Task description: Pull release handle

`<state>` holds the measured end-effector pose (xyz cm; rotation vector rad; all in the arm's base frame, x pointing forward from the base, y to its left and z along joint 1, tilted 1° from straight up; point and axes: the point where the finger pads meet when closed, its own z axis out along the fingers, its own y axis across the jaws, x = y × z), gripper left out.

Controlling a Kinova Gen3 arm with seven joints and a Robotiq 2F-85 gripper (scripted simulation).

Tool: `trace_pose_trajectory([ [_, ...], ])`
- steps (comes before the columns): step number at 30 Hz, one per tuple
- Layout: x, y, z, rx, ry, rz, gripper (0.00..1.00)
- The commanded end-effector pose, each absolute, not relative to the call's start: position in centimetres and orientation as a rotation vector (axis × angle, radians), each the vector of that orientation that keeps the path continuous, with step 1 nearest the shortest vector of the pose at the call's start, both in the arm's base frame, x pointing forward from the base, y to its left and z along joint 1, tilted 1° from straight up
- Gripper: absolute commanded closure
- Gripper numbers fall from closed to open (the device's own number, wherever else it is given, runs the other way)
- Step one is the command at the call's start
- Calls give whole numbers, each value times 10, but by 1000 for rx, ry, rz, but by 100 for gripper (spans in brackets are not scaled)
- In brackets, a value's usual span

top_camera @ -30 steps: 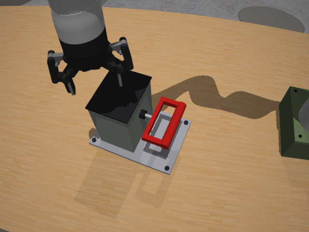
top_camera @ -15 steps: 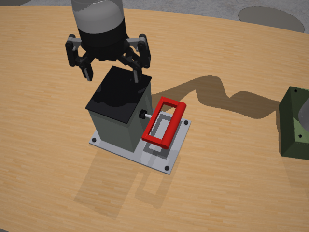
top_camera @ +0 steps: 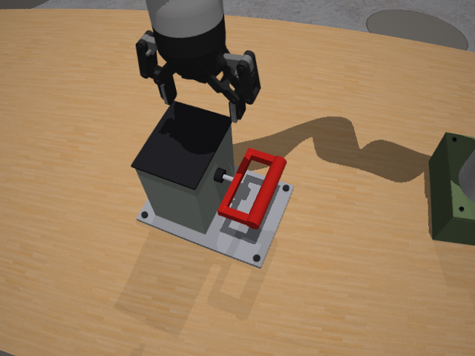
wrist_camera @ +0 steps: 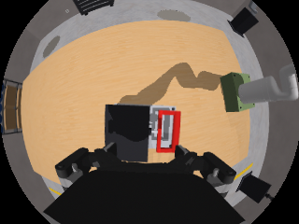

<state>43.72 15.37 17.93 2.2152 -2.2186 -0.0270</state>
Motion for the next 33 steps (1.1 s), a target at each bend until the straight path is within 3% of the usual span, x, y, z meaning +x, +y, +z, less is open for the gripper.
trace_pose_trajectory([
  [1,423,142,171,2134,-2267,-39,0],
  [18,344,87,115,1550,-2542,-123,0],
  [33,349,124,107,1952,-2385,-51,0],
])
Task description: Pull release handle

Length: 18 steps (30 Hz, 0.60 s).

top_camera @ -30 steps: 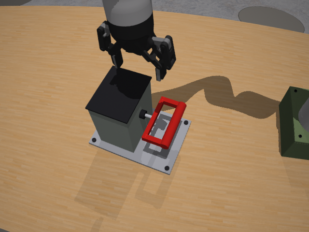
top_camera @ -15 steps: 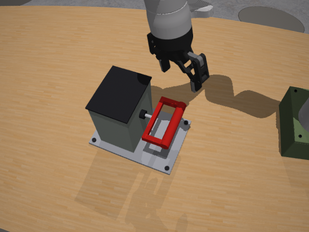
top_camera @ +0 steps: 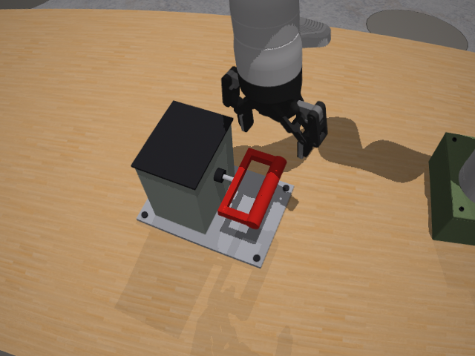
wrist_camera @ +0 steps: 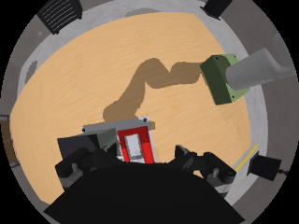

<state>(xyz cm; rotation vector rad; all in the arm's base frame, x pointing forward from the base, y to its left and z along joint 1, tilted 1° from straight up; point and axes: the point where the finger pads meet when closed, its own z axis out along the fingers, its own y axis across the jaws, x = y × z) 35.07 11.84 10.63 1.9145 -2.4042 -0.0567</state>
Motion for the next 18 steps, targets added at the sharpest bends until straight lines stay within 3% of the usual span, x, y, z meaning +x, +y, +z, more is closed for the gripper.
trace_pose_trajectory([
  [1,349,126,107,1975,-2374,-47,0],
  [18,349,149,104,2183,-2261,-14,0],
])
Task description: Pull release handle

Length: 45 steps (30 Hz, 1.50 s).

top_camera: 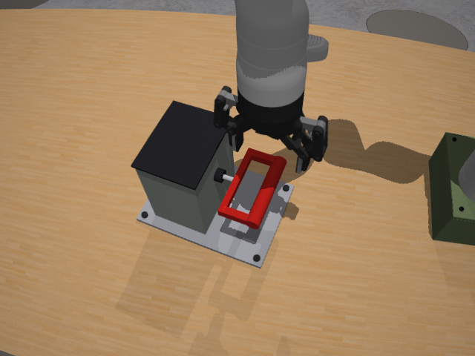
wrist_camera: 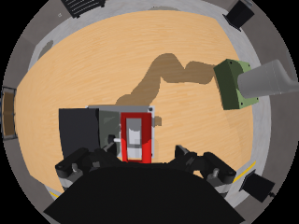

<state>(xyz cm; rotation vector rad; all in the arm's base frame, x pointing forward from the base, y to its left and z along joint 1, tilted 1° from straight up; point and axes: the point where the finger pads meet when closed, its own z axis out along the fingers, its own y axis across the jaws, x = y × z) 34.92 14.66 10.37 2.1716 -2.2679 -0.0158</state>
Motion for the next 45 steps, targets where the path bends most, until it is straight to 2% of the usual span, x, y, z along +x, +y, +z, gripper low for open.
trace_pose_trajectory([
  [1,349,149,104,2189,-2258,-13,0],
  [16,348,152,104,2212,-2244,-9,0],
  [17,348,152,104,2212,-2244,-9,100],
  [45,348,152,104,2212,-2244,-9,100],
])
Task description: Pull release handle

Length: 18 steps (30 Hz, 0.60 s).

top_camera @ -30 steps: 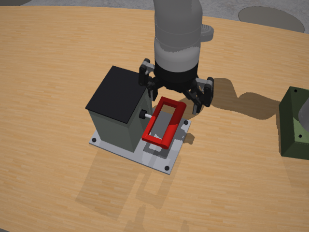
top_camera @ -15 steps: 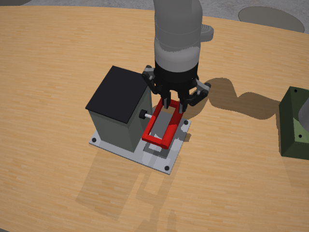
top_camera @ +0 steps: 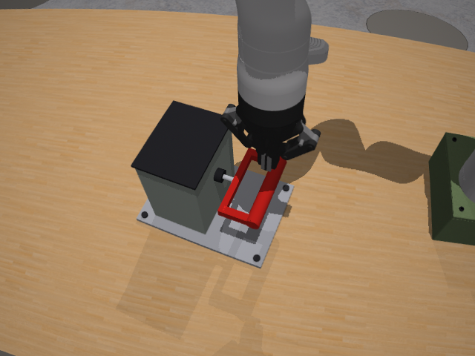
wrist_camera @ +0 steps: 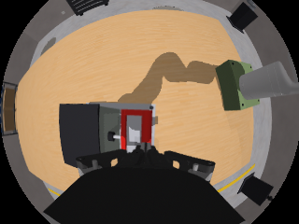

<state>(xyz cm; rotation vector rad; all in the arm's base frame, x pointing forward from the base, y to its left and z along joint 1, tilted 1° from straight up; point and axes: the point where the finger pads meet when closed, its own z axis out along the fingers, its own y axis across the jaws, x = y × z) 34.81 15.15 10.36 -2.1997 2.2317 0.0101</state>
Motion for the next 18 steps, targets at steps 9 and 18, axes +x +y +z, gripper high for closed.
trace_pose_trajectory([
  [9,348,152,104,-2199,2231,9,100],
  [18,348,152,104,-2199,2231,9,51],
])
